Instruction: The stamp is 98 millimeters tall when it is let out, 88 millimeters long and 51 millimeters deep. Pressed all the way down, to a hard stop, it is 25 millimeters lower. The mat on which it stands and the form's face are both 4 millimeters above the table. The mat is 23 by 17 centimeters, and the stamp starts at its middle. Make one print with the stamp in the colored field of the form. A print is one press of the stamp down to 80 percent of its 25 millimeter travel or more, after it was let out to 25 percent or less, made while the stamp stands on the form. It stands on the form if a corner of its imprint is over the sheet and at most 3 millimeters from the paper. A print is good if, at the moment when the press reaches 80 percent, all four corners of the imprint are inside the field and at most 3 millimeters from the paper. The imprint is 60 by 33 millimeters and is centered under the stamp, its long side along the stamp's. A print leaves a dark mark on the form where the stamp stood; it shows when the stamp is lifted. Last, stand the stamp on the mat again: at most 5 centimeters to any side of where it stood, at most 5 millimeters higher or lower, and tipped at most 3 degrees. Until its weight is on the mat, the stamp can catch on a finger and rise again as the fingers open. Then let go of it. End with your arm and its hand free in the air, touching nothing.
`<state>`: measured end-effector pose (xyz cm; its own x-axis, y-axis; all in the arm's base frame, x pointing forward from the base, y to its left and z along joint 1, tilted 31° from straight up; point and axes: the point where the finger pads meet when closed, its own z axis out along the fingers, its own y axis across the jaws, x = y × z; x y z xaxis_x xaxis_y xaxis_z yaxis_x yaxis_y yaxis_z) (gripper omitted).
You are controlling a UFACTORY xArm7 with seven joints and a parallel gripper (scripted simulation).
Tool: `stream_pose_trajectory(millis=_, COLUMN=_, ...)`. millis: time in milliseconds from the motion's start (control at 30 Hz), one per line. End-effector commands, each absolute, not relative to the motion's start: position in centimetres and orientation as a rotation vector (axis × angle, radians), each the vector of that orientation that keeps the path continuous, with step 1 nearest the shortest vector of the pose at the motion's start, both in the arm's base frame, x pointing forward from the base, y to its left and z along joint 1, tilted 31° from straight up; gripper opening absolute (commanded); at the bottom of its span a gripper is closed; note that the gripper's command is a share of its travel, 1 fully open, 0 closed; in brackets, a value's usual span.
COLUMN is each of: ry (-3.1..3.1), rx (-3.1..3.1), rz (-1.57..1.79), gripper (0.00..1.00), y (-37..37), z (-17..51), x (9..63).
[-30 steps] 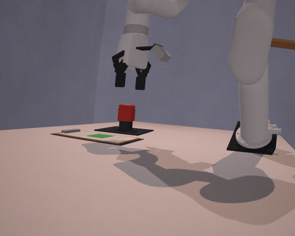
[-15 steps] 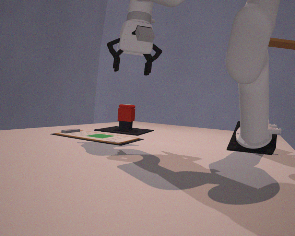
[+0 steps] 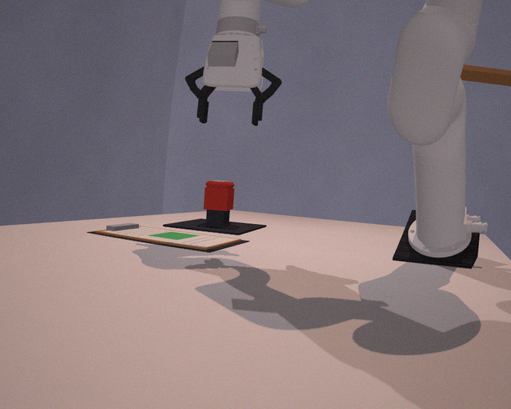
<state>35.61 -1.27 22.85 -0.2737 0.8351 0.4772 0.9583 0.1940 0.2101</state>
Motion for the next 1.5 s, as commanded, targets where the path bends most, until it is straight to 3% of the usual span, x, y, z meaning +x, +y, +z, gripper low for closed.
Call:
stream_pose_trajectory(millis=0, ry=-2.208, rx=-1.721, rz=-0.688, gripper=0.96, y=-2.1, z=22.4, x=36.2)
stream_pose_trajectory(millis=967, ry=-2.208, rx=-1.721, rz=-0.688, gripper=0.96, y=-21.0, z=7.2, x=48.6)
stream_pose_trajectory(millis=1467, ry=-2.208, rx=-1.721, rz=-0.688, gripper=0.96, y=-22.8, z=5.8, x=49.8)
